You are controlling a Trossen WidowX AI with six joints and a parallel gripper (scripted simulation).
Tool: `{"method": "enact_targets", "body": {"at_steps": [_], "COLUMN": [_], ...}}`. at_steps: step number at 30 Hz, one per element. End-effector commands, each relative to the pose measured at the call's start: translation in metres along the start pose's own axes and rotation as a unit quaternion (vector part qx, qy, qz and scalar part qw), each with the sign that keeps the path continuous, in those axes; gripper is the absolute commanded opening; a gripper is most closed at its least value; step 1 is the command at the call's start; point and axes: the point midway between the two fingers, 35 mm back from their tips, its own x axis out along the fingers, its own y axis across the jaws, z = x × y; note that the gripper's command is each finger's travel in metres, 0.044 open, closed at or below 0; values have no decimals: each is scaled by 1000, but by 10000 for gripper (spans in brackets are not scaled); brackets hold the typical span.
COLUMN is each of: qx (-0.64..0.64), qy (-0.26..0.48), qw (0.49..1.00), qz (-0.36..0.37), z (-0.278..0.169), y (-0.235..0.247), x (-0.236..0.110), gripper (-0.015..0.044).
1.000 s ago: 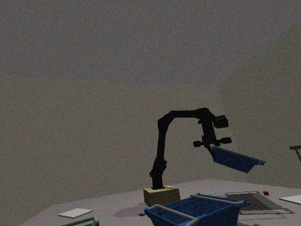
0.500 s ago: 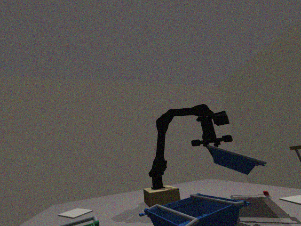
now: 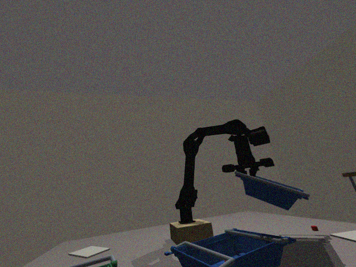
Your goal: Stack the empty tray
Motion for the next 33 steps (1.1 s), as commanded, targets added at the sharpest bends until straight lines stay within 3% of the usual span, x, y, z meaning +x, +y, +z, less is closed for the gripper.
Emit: {"method": "enact_targets", "body": {"at_steps": [1, 33], "qx": [17, 153], "qy": [-1, 3], "qw": [1000, 988], "qz": [-6, -5], "z": [-18, -137], "y": [1, 42], "x": [-3, -2], "gripper": [0, 0]}}
